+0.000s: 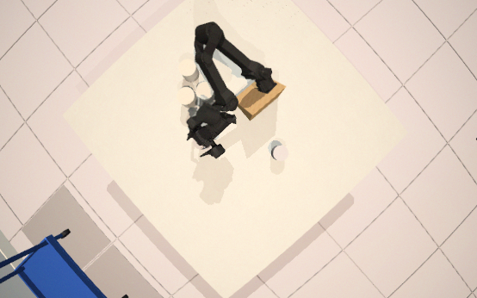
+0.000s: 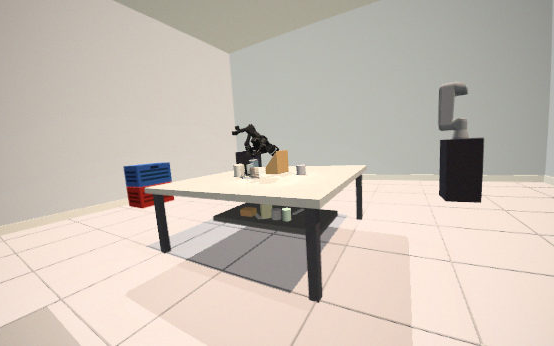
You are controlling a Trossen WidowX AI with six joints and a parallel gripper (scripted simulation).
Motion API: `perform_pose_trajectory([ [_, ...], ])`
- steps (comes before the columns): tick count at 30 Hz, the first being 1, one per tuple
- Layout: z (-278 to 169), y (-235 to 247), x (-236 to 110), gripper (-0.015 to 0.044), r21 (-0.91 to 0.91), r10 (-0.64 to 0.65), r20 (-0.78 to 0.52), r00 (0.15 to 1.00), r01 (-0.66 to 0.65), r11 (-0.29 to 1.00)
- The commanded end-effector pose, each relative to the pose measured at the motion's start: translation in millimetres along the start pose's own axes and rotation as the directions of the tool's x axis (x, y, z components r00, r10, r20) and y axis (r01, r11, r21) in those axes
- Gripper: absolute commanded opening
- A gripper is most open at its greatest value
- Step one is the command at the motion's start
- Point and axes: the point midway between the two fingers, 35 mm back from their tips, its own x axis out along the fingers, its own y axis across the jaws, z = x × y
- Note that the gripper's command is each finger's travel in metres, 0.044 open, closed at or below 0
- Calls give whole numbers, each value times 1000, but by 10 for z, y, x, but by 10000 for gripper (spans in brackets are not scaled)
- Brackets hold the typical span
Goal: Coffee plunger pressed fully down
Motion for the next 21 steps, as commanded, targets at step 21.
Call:
perform_pose_trajectory([
  [21, 517, -73, -658, 440, -3, 3, -14, 1000, -3, 1000],
])
